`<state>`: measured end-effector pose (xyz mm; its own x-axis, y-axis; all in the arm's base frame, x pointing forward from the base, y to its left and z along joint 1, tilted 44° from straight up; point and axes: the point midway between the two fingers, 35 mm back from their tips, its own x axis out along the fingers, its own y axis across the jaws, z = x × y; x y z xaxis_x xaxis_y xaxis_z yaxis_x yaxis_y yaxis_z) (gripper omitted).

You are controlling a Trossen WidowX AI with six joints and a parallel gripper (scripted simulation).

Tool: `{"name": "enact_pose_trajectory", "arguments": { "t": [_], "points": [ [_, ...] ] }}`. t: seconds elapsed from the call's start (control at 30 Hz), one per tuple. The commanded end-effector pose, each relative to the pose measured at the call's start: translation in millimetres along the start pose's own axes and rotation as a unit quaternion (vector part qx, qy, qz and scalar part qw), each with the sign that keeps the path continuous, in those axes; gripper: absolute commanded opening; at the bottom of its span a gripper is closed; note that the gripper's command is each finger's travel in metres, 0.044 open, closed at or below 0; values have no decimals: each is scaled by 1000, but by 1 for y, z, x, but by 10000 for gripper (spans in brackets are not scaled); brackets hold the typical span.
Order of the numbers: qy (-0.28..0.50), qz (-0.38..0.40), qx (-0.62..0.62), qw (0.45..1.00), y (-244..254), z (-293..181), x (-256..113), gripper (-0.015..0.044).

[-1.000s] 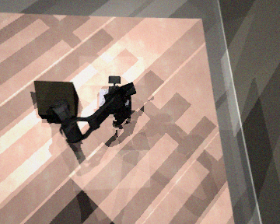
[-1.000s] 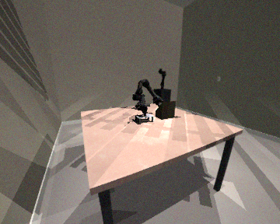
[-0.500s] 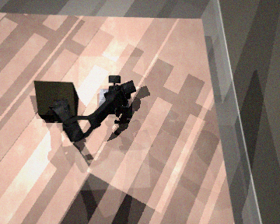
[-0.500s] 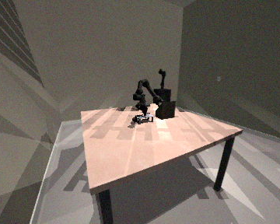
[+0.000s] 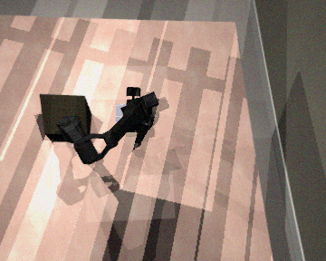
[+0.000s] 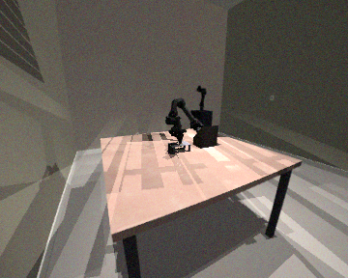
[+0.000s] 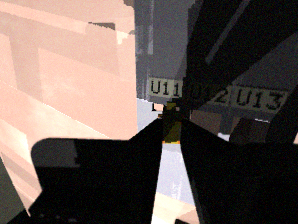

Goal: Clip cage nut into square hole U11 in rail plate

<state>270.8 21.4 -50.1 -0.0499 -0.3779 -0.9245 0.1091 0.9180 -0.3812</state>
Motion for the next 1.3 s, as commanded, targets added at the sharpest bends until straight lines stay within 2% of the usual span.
{"name": "enact_pose_trajectory", "arguments": {
  "t": [0.0, 1.27],
  "points": [
    [-1, -6, 2, 1000, 0, 1, 0, 32],
    [-1, -51, 3, 999, 4, 1, 0, 32]
  ]
}}
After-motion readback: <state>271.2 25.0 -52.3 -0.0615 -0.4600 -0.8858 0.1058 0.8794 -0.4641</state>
